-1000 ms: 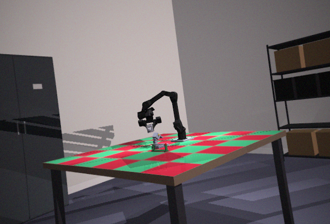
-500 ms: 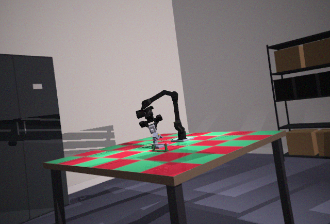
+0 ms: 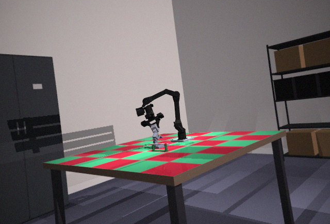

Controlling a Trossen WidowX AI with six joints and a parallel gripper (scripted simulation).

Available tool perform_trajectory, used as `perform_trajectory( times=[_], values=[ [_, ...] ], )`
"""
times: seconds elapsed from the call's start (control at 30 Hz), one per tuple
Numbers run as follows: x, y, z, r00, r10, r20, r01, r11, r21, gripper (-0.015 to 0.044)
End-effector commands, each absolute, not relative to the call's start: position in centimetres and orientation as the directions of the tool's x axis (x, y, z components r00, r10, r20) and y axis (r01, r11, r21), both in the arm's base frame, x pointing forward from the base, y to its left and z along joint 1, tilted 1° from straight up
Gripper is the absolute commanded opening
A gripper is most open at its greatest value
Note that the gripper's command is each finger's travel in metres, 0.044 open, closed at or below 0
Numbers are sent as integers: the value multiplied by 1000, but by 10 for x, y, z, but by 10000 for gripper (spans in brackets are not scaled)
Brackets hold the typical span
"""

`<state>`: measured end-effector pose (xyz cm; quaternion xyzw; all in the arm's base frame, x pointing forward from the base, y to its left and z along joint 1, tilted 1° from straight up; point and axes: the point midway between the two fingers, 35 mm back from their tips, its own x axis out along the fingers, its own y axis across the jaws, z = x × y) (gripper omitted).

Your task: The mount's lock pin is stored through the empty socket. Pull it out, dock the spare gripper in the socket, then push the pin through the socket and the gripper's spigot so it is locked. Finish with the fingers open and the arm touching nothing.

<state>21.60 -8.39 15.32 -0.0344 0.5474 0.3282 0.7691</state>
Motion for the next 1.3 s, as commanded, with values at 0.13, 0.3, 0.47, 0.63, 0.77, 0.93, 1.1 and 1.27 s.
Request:
perform_trajectory(
  times=[0.13,0.3,0.47,0.63,0.77,0.93,1.1,1.27],
  values=[
    [219,-68,163,141,422,-895,-494,814,306,0],
    [219,-58,166,110,394,-913,-463,833,304,0],
    [219,-50,169,80,362,-929,-426,855,296,0],
    [217,-41,172,48,322,-945,-376,883,282,0],
    [216,-35,174,26,288,-957,-335,904,263,0],
    [214,-27,177,4,244,-970,-285,930,233,0],
    [212,-20,181,-13,197,-980,-235,952,195,0],
    [210,-14,185,-23,149,-989,-185,971,151,0]
  ],
)
